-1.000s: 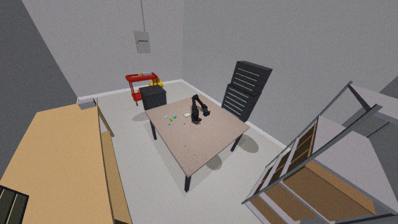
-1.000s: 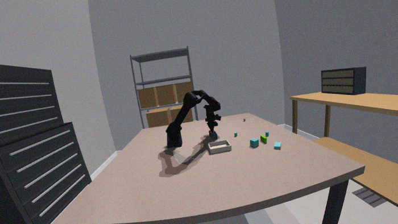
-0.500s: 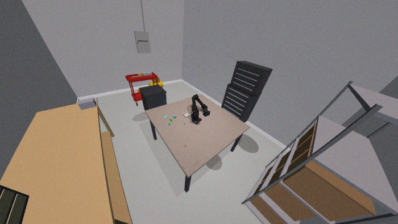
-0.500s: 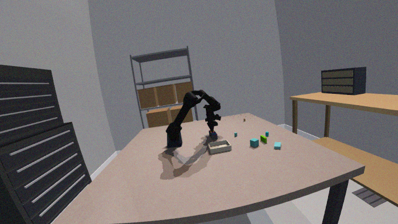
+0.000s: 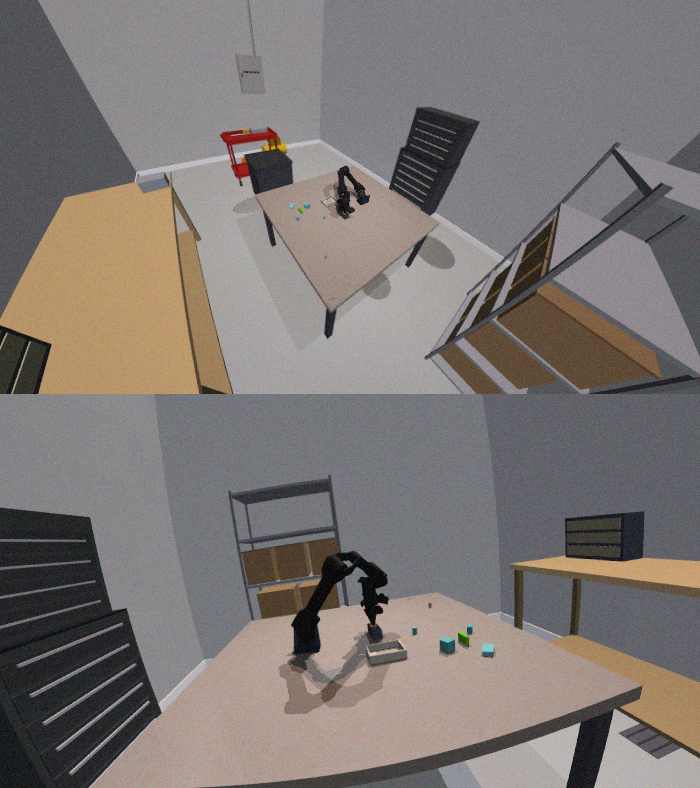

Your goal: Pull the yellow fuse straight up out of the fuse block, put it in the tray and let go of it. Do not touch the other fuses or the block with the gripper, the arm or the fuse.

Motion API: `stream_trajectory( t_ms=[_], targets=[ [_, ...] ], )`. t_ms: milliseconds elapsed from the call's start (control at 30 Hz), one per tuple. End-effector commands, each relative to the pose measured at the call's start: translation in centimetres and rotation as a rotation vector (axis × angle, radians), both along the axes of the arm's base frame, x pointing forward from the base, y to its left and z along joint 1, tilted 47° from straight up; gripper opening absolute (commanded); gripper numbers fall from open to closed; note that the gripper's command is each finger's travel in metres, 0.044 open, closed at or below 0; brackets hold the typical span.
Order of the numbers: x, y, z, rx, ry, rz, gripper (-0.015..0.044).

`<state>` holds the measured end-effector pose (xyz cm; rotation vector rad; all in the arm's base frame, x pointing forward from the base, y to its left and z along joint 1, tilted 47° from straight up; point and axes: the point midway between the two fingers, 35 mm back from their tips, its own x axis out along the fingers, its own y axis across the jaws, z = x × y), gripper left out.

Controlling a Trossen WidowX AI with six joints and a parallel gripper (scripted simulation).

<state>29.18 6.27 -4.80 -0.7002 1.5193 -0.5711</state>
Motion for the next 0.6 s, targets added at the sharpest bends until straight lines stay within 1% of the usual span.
stream_trajectory(
  t_ms=[0,567],
  targets=[
    [0.03,0.23,0.16,0.004,-0.003,-0.005,0.0000],
    [0.05,0.85,0.73,0.003,-0.002,-0.004,0.0000]
  ],
)
